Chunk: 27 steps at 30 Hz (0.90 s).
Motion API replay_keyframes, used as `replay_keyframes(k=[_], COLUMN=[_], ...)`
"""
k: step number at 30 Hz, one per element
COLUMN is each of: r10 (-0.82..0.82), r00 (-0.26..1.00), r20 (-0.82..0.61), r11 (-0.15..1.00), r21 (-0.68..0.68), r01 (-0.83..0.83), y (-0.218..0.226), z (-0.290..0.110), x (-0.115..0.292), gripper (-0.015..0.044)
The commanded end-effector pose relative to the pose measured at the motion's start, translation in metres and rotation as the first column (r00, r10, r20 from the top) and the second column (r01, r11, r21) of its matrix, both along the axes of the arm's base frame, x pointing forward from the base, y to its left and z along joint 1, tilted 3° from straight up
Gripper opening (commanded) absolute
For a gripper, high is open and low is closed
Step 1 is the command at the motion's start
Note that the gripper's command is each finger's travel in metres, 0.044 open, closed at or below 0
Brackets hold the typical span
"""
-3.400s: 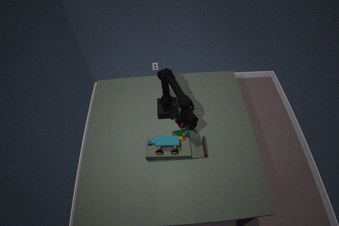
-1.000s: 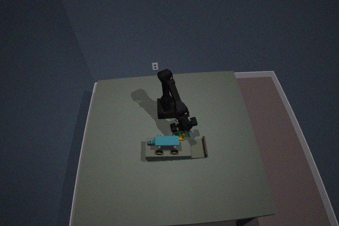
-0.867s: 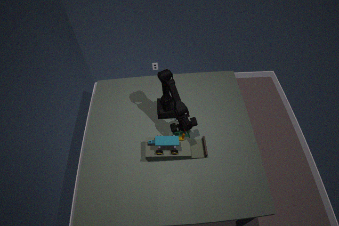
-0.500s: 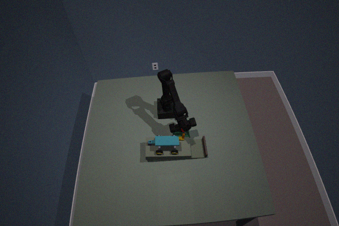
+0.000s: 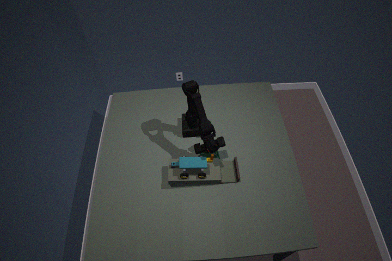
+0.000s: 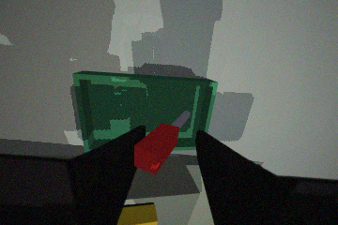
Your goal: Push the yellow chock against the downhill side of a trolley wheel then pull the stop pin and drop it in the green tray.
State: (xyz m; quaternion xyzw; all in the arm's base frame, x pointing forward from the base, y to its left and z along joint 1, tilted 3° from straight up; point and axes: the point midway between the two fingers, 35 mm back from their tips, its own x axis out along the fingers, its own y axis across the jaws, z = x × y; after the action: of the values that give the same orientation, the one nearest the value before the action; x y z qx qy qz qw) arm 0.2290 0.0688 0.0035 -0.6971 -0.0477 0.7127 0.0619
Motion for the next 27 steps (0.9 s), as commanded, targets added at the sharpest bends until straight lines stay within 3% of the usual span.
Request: replay_keyframes(k=[1, 27], r10=[0.005, 0.005], r00=[1.0, 1.0], r20=[0.0, 0.0], r11=[1.0, 1.0], r21=[0.005, 0.003], r01=[-0.005, -0.005], y=[-0.002, -0.018], z=[-0.002, -0.012], x=[0.0, -0.001], gripper=[0.019, 0.019])
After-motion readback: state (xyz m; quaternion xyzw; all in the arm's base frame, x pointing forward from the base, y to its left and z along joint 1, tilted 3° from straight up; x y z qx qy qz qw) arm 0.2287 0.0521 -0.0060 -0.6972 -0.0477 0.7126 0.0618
